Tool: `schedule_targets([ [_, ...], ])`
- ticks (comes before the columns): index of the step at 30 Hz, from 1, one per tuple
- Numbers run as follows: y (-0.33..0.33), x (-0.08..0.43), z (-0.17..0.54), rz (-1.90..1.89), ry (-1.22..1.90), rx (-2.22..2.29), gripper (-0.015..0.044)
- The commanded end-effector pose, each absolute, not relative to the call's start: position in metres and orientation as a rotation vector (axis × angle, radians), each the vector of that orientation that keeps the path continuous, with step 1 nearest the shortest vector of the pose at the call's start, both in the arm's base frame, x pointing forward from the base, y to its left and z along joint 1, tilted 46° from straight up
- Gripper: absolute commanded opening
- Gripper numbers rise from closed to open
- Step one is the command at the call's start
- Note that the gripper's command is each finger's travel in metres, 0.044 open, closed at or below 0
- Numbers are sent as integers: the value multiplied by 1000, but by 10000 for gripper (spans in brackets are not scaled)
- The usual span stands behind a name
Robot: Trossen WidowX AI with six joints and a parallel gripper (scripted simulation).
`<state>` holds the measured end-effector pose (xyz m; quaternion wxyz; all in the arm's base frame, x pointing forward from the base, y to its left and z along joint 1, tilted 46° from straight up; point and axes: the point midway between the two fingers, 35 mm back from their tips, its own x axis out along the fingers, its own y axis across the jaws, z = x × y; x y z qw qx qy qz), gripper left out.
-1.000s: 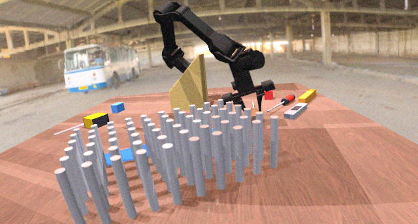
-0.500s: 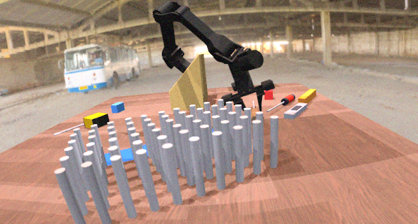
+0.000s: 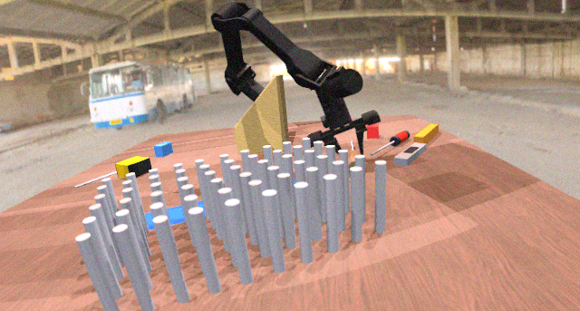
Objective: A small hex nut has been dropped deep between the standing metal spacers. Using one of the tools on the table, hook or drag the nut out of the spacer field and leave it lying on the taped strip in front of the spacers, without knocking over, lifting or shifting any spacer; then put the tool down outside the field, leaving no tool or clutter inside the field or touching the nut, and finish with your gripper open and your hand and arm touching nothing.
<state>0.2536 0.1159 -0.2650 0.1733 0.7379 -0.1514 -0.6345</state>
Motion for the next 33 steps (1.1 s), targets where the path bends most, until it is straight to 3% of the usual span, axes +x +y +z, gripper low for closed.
schedule_targets([
  [1,110,252,-266,-1800,-432,2090,0],
  [30,110,252,-266,-1770,-362,2160,0],
  [33,115,253,-266,-1768,-356,2165,79],
])
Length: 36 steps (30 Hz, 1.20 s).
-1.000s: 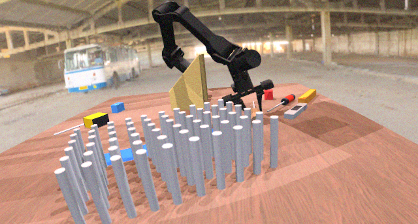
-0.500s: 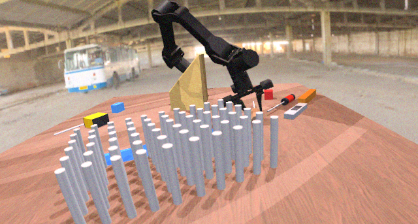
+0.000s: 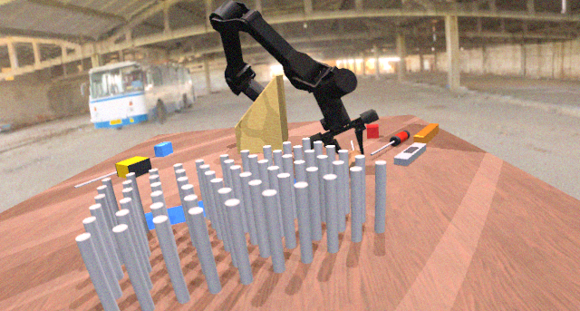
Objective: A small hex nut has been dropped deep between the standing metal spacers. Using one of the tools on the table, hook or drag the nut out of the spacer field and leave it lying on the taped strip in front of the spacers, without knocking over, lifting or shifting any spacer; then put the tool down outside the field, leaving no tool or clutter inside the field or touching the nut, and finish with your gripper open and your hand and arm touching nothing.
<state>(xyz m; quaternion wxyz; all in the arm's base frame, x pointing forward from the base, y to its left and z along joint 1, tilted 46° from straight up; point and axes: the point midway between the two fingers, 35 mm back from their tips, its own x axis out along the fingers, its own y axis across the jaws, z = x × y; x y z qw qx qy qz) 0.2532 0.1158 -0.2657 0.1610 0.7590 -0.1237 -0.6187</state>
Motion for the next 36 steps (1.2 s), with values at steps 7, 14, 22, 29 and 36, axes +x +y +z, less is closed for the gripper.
schedule_targets([
  [7,115,253,-266,-1768,-356,2165,262],
  [14,118,253,-264,-1769,-355,2166,440],
  [22,171,247,-217,-1779,-328,2175,440],
  [29,171,247,-217,-1779,-328,2175,440],
  [36,171,247,-217,-1779,-328,2175,440],
])
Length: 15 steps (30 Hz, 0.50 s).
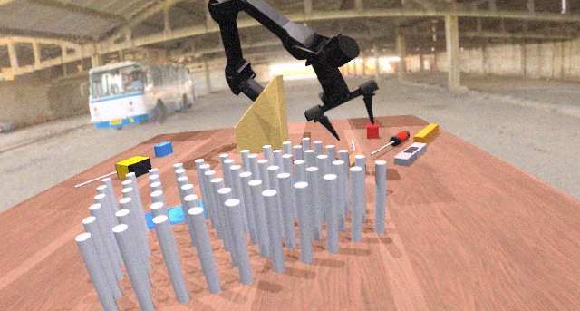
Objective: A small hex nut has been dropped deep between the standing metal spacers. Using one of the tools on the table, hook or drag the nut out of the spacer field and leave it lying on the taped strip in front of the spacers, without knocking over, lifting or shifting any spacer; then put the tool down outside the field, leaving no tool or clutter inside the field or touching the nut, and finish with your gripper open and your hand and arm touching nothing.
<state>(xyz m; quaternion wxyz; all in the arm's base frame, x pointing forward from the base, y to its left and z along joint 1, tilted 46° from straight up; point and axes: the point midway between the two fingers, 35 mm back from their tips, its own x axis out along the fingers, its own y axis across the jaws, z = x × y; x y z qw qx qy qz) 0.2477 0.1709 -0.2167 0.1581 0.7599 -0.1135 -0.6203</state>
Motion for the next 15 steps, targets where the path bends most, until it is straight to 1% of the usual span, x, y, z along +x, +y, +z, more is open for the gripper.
schedule_targets([
  [1,171,247,-217,-1779,-328,2175,440],
  [8,171,248,-217,-1784,-331,2170,440],
  [15,178,270,-226,-1972,-423,1976,440],
])
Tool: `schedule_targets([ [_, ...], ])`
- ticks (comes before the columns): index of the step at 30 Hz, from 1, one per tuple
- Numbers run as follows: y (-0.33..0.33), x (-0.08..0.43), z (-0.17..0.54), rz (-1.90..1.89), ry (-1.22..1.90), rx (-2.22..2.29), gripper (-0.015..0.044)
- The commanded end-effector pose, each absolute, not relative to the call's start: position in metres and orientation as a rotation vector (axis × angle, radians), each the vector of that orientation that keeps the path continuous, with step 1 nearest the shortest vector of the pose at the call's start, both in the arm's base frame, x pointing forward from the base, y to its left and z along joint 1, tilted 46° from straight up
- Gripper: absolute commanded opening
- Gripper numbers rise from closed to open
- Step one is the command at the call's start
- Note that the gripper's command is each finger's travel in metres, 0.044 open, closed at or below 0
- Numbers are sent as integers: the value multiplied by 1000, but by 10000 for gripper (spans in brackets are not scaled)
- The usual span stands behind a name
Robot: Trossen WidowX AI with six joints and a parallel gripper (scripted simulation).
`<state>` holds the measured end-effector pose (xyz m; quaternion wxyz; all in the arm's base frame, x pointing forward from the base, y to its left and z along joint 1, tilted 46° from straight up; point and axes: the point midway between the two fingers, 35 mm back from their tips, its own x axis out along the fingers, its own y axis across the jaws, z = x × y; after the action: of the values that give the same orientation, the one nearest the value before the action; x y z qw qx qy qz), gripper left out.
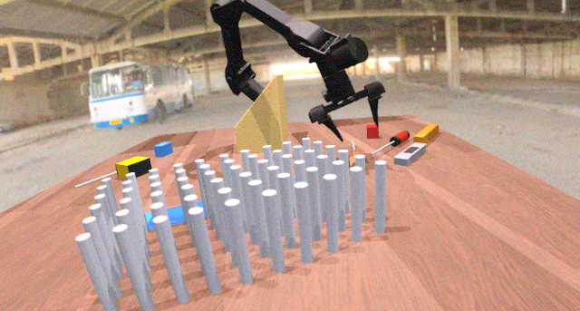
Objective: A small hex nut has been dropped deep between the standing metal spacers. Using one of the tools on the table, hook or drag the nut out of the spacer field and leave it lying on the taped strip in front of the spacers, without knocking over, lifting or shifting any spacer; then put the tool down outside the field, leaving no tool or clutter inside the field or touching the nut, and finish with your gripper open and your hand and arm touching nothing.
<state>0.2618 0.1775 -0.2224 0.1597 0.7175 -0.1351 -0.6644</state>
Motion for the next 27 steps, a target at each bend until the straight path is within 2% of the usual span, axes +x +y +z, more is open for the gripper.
schedule_targets([
  [1,178,273,-226,-2001,-437,1944,440],
  [10,175,296,-215,-2260,-565,1648,440],
  [16,174,298,-213,-2279,-574,1625,440],
  [22,174,298,-213,-2279,-574,1625,282],
  [27,174,298,-213,-2279,-574,1625,280],
])
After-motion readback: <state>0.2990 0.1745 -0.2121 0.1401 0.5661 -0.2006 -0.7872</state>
